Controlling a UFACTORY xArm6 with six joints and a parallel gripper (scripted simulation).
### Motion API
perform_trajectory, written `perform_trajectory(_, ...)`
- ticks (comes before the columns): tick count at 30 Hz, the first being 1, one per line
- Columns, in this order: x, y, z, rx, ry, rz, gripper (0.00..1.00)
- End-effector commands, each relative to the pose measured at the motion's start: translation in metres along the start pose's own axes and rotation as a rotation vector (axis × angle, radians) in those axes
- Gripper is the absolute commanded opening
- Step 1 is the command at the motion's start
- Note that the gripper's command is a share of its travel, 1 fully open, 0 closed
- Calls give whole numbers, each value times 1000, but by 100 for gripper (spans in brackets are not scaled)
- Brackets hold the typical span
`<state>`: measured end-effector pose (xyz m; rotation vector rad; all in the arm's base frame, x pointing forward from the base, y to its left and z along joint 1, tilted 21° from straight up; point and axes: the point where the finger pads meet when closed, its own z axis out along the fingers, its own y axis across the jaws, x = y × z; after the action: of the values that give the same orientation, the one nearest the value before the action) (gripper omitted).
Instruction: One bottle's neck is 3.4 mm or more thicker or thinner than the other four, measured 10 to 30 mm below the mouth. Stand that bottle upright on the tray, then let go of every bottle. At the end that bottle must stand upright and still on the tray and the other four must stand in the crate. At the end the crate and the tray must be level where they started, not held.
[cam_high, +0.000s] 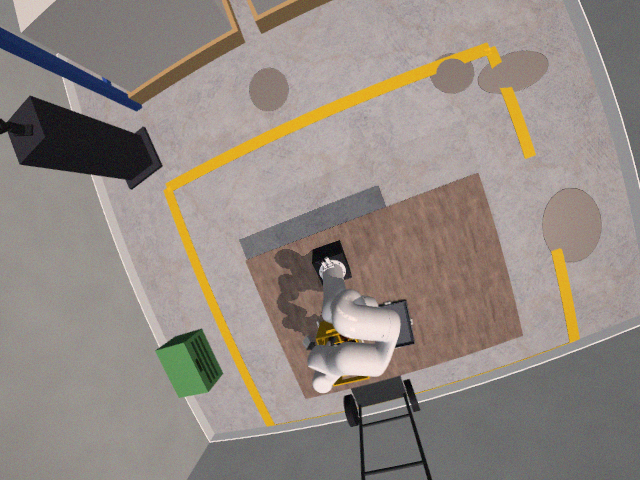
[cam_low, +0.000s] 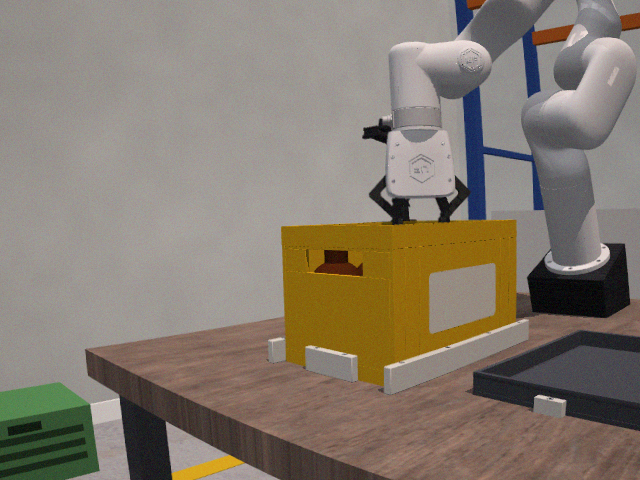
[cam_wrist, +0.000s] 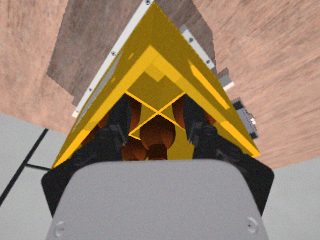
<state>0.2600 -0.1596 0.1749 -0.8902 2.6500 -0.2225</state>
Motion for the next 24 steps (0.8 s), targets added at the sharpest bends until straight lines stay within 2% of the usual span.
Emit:
perform_trajectory(1, 0, -1, -1, 3, -1, 0, 65)
perform_trajectory(3, 0, -1, -1, 3, -1, 0, 65)
perform_trajectory(4, 0, -1, -1, 3, -1, 0, 0)
perform_trajectory(24, 0, -1, -1, 3, -1, 0, 0)
